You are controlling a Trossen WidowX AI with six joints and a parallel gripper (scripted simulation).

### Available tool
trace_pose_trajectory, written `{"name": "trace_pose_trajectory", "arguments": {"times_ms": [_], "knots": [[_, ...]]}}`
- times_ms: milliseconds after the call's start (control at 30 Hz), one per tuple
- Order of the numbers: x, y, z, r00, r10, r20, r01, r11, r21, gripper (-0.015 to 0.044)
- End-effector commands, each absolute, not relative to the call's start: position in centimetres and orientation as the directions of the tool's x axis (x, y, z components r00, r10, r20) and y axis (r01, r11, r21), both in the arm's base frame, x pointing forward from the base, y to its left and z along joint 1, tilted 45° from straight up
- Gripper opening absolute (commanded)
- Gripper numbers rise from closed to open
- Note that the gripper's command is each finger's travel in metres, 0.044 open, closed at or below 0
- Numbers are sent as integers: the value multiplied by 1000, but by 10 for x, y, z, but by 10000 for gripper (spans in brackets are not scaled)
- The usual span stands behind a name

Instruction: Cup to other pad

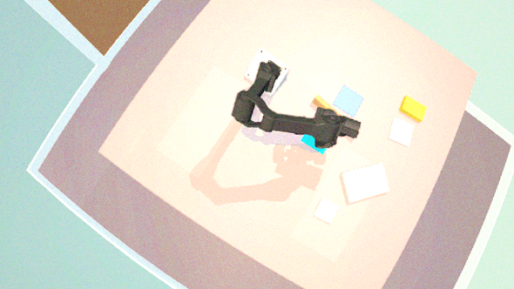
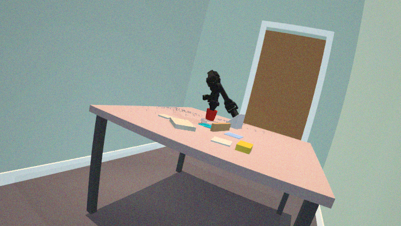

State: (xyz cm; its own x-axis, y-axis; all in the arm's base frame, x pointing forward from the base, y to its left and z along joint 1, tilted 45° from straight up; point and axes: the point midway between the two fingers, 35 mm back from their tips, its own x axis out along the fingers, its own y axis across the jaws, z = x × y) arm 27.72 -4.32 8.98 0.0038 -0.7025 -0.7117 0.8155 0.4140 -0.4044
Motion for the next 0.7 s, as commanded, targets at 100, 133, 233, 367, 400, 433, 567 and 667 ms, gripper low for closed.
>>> {"name": "trace_pose_trajectory", "arguments": {"times_ms": [100, 133, 233, 367, 400, 433, 567, 667], "knots": [[277, -51, 84, 4, -705, -709, 815, 413, -406, 0], [277, -52, 83, 4, -705, -709, 815, 413, -406, 0], [277, -55, 80, 4, -705, -709, 815, 413, -406, 0], [277, -59, 76, 4, -705, -709, 815, 413, -406, 0], [277, -60, 75, 4, -705, -709, 815, 413, -406, 0], [277, -61, 74, 4, -705, -709, 815, 413, -406, 0], [277, -65, 70, 4, -706, -709, 815, 413, -406, 0], [276, -68, 68, 4, -706, -708, 815, 412, -407, 0]]}}
